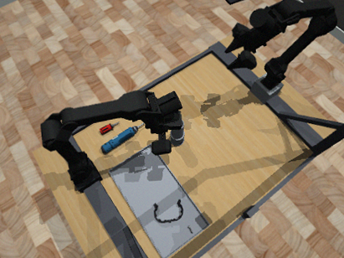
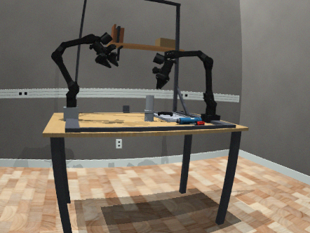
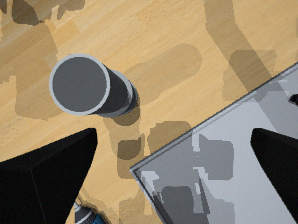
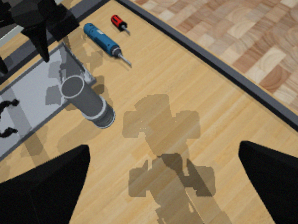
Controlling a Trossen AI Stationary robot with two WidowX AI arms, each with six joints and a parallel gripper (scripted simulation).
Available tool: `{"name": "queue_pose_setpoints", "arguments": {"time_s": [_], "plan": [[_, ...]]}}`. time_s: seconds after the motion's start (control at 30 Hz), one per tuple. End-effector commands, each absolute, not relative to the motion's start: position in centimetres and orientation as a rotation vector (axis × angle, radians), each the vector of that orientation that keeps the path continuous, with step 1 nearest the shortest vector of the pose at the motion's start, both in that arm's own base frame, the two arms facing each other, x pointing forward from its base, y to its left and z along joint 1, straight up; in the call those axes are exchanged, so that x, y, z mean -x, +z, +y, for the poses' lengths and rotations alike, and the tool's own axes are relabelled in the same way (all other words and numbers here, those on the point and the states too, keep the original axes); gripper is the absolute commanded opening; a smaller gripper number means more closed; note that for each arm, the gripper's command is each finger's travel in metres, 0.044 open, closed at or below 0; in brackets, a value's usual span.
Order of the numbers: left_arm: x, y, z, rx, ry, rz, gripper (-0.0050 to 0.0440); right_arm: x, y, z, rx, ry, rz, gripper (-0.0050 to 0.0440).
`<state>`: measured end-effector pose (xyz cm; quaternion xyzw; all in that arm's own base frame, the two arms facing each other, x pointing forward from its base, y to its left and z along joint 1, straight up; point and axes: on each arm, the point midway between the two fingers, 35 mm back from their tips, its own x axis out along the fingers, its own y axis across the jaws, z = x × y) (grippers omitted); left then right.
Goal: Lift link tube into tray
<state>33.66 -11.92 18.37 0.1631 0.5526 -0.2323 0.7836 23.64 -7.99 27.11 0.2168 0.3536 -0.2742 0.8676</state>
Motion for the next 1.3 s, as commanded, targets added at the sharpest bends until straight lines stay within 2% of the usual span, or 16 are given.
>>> {"name": "queue_pose_setpoints", "arguments": {"time_s": [0.0, 0.37, 0.83, 0.97, 1.17, 1.27], "plan": [[-35.6, 19.3, -10.8, -0.273, -0.384, 1.185, 0.0440, -24.4, 29.7, -6.7, -0.356, -0.409, 0.685, 0.0440], [-38.7, 19.9, -8.6, -0.120, -0.172, 1.194, 0.0440, -25.0, 34.5, -3.6, -0.048, -0.114, 0.536, 0.0440], [-38.5, 20.0, -8.7, -0.119, -0.176, 1.191, 0.0440, -25.2, 34.3, -3.4, -0.024, -0.092, 0.541, 0.0440], [-38.1, 19.9, -8.3, -0.120, -0.177, 1.186, 0.0354, -25.5, 33.6, -3.6, -0.030, -0.098, 0.557, 0.0440], [-37.8, 19.4, -8.1, -0.122, -0.212, 1.150, 0.0354, -26.8, 32.0, -4.4, -0.037, -0.126, 0.556, 0.0440], [-37.4, 18.6, -7.4, -0.130, -0.260, 1.092, 0.0354, -28.3, 29.7, -5.6, -0.048, -0.160, 0.554, 0.0440]]}}
